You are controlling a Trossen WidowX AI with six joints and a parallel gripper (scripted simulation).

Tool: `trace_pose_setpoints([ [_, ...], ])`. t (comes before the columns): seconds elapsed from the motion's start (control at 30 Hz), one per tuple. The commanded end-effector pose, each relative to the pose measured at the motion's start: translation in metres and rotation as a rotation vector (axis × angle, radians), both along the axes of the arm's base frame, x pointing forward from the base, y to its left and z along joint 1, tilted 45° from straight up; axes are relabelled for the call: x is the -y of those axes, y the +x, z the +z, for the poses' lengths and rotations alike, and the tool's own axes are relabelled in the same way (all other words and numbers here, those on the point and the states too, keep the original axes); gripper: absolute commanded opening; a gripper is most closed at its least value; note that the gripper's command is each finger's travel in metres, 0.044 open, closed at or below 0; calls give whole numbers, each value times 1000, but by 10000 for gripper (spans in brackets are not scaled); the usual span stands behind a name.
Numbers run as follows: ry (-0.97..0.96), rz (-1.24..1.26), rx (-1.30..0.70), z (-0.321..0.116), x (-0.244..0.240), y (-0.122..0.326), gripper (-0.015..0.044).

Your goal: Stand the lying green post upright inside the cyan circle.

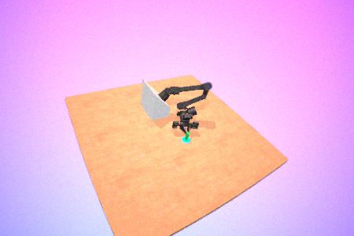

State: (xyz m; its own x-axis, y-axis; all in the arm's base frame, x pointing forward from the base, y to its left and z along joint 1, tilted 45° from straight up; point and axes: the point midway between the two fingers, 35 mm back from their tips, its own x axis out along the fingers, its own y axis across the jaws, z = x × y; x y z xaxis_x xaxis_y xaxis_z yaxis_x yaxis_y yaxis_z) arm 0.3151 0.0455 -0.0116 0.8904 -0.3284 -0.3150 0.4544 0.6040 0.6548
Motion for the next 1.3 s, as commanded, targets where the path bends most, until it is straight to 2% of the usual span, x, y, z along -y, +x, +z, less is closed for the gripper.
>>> trace_pose_setpoints([
  [0.0,4,-8,6,0,0,1,23],
  [0.47,4,-8,6,0,0,1,390],
  [0.5,4,-8,6,0,0,1,400],
  [1.27,10,-18,23,62,61,-11,400],
])
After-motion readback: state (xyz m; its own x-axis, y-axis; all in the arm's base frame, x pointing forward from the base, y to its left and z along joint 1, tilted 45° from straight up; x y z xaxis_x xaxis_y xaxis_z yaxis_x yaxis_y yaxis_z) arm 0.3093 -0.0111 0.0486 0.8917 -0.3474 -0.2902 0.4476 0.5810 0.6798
